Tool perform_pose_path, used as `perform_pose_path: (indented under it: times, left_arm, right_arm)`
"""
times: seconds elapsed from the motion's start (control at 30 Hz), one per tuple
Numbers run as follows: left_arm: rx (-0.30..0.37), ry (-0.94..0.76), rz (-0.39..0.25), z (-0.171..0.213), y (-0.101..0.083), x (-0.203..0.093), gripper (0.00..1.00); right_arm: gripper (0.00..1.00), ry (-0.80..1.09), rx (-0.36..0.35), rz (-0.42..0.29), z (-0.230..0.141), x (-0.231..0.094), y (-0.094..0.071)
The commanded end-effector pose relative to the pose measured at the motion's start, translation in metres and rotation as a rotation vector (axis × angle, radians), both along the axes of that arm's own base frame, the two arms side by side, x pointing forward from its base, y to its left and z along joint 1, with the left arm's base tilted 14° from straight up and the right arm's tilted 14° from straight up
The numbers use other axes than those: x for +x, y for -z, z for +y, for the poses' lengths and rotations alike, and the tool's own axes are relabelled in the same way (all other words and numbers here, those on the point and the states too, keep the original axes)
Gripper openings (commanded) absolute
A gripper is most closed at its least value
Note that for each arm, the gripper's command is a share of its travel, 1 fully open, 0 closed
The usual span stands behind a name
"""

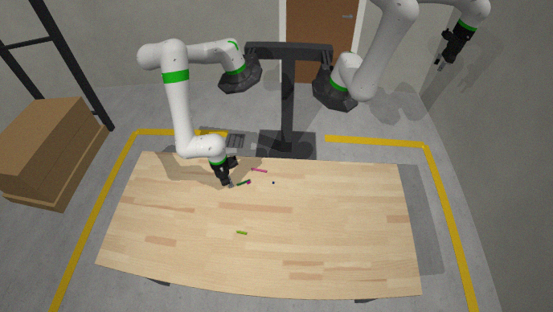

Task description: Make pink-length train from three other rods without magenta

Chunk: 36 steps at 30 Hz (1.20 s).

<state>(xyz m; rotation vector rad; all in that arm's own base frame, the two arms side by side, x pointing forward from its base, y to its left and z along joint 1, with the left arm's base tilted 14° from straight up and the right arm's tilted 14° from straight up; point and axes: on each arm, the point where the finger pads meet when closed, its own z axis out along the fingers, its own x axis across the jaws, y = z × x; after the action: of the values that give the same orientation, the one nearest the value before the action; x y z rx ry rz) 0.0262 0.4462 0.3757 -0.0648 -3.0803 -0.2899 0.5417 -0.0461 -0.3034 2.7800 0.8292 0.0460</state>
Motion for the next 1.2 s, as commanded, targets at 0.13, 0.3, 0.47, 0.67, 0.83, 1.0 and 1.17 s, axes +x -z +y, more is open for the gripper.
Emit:
perform_pose_path:
  times: [0.13, 0.3, 0.47, 0.67, 0.83, 1.0, 1.17]
  left_arm:
    - [0.002, 0.000, 0.000, 0.0001, -0.0009, 0.0001, 1.00]
    - [0.002, 0.000, 0.000, 0.0001, -0.0009, 0.0001, 1.00]
    - [0.002, 0.000, 0.000, 0.0001, -0.0009, 0.0001, 1.00]
    - [0.002, 0.000, 0.000, 0.0001, -0.0009, 0.0001, 1.00]
    - [0.002, 0.000, 0.000, 0.0001, -0.0009, 0.0001, 1.00]
    - [0.002, 0.000, 0.000, 0.0001, -0.0009, 0.0001, 1.00]
    - [0.002, 0.000, 0.000, 0.0001, -0.0009, 0.0001, 1.00]
  right_arm:
    - [0.54, 0.000, 0.000, -0.001, -0.0010, 0.0013, 0.0043]
    - [0.54, 0.000, 0.000, -0.001, -0.0018, 0.0016, 0.0080]
    - [0.54, 0.000, 0.000, -0.001, -0.0022, 0.0018, 0.0096]
    - [0.54, 0.000, 0.000, -0.001, -0.0022, 0.0018, 0.0097]
    - [0.54, 0.000, 0.000, -0.001, -0.0022, 0.0018, 0.0097]
    - [0.54, 0.000, 0.000, -0.001, -0.0022, 0.0018, 0.0097]
    - [0.54, 0.000, 0.000, -0.001, -0.0022, 0.0018, 0.0097]
